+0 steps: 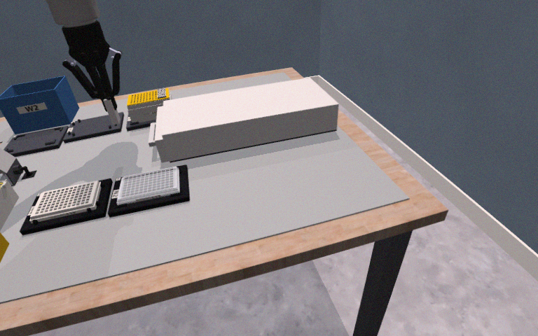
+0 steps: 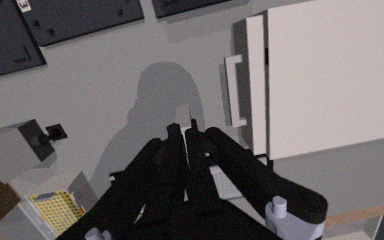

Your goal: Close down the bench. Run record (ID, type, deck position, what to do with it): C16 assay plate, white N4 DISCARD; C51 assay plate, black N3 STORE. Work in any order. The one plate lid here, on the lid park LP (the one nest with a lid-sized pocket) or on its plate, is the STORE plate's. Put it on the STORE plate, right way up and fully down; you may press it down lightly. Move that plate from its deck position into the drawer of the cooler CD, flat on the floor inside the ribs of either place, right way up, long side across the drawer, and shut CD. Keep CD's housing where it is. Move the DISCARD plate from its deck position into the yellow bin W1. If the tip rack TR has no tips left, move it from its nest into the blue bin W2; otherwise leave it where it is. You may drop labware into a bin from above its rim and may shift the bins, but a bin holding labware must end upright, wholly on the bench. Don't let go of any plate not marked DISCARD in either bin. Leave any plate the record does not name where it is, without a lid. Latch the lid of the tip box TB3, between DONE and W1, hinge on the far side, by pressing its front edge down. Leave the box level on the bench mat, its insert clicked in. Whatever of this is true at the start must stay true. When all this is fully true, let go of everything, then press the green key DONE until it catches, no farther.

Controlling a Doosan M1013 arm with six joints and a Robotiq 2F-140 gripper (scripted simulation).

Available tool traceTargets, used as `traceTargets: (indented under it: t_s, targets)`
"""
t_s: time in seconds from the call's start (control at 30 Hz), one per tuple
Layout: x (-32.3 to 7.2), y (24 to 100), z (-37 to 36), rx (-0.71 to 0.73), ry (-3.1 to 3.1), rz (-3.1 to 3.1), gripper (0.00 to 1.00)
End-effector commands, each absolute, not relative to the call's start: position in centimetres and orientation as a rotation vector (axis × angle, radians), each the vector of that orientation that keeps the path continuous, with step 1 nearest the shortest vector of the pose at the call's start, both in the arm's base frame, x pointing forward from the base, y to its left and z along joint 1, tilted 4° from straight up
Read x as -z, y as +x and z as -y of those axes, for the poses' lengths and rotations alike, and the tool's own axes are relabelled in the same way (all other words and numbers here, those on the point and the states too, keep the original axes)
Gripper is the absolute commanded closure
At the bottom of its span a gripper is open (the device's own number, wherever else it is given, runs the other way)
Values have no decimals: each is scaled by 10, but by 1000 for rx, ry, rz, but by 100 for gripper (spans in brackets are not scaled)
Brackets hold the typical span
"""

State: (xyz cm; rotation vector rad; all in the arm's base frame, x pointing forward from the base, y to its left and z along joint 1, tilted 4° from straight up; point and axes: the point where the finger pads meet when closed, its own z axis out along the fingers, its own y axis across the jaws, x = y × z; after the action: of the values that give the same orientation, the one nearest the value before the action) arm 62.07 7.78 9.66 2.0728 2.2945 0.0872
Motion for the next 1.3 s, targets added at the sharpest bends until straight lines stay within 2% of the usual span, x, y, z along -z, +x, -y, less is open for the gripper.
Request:
traceTargets:
  t_s: [0.0, 0.93, 0.97, 1.27]
  targets:
    - [-101, 620, -78, -87, 2073, -2295, 100]
    - [-123, 619, -78, -87, 2073, -2295, 100]
    - [-123, 617, -74, -89, 2111, -2260, 34]
    - [-125, 605, -44, -98, 2399, -1965, 34]
